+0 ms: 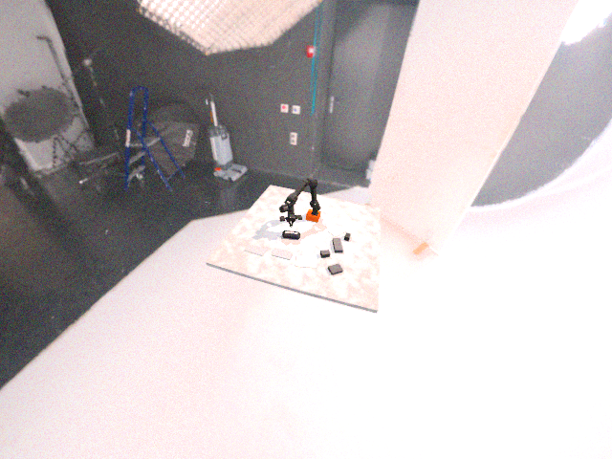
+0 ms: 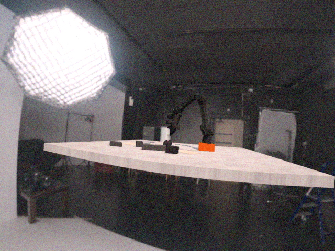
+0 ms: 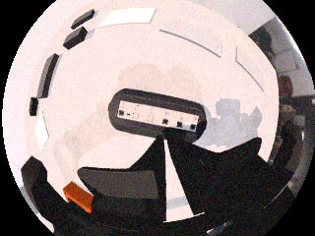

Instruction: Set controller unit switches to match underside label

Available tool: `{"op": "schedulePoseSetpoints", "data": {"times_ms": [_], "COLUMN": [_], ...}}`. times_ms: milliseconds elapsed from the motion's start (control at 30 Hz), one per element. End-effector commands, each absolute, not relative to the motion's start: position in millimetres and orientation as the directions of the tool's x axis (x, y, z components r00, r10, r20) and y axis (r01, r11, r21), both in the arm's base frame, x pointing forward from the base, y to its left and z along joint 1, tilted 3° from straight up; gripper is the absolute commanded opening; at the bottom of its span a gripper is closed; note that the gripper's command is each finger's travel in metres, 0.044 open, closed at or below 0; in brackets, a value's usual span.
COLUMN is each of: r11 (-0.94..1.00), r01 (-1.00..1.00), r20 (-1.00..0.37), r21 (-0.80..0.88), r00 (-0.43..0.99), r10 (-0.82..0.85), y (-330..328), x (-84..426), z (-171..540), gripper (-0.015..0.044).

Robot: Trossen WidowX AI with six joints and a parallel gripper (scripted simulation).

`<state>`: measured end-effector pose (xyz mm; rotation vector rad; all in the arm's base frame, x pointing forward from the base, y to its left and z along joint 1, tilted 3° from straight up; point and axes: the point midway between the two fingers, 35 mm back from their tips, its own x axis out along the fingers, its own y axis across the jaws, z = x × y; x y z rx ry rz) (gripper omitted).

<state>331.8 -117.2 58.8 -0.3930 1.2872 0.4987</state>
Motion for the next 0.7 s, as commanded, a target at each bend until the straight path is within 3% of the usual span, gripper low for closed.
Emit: {"op": "schedulePoseSetpoints", "data": {"times_ms": [0,633,667], "r11": [0.899,0.891,0.891], "r01": [-0.435,-0.452,-0.452], "r20": [-0.962,-0.964,-0.964], "r21": [0.045,0.030,0.030], "r00": [0.224,0.224,0.224], "r10": [0.157,0.146,0.146], "y": [-116.2,-118.1,-118.1], "x": [326.3,328.5,328.5], "z": [60.1,61.6,61.6], "gripper": [0.0000,0.0000,0.0026]}}
